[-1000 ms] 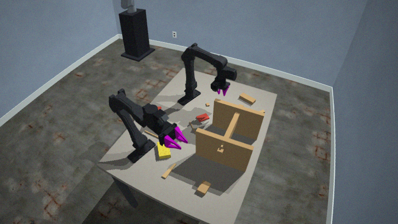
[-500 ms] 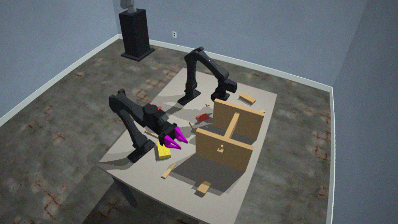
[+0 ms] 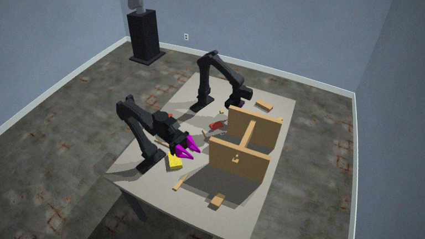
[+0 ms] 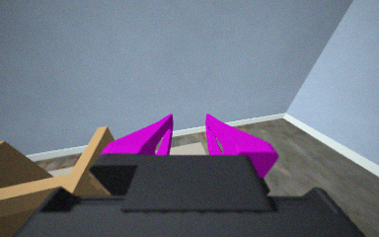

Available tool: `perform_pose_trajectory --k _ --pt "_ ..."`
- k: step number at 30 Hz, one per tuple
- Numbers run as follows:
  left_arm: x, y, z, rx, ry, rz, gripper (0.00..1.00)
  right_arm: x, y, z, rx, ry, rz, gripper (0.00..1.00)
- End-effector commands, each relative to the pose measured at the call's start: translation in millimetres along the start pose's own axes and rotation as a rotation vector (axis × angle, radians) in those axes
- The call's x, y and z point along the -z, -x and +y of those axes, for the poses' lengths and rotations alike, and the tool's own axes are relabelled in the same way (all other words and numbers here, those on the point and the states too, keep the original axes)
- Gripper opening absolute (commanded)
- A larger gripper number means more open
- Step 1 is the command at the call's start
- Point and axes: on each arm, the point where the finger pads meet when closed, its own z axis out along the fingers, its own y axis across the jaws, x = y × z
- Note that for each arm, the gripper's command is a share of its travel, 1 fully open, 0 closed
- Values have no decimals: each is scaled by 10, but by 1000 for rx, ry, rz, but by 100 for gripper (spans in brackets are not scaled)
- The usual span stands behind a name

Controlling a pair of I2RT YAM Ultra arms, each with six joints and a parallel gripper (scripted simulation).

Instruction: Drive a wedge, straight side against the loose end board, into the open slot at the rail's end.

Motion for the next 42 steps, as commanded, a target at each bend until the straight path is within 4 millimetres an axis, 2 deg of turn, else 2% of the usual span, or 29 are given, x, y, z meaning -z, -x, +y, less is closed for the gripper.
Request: perform_pose_trajectory --k 1,3,4,6,7,8,9,11,12,20,21,23,25,37,40,42 --pt "84 0 47 1 21 -12 42 20 162 32 4 5 -27 41" --pt "84 0 47 1 21 -12 42 20 162 32 4 5 -27 41" --pt "-6 16 -68 -4 8 -14 42 20 162 32 4 5 -27 41" --pt "-6 16 -68 -4 8 -14 42 20 162 32 4 5 -27 41" --pt "77 9 117 -2 59 -10 42 20 162 32 4 5 -27 41" --pt "144 -10 144 2 81 -7 42 20 162 32 4 5 -27 41" --pt "65 2 41 1 18 -13 42 20 162 32 4 5 -27 41" --pt "40 4 20 1 8 -13 42 20 162 32 4 5 -27 41" --pt "-155 8 -28 1 -18 -16 42 20 162 32 4 5 -27 41" --pt "-245 7 -3 2 -1 -14 42 20 162 32 4 5 -27 41" --pt "-180 7 -9 2 2 -14 42 20 162 32 4 5 -27 41" --pt "-180 7 -9 2 2 -14 42 20 162 32 4 5 -27 41" --pt "-323 8 -14 2 -11 -15 42 20 162 32 4 5 -27 41" --pt "-491 8 -8 3 -1 -13 42 20 162 32 4 5 -27 41" --pt "-436 8 -7 3 -1 -13 42 20 162 32 4 5 -27 41" --pt "-570 9 -24 3 -11 -14 42 20 162 32 4 5 -27 41"
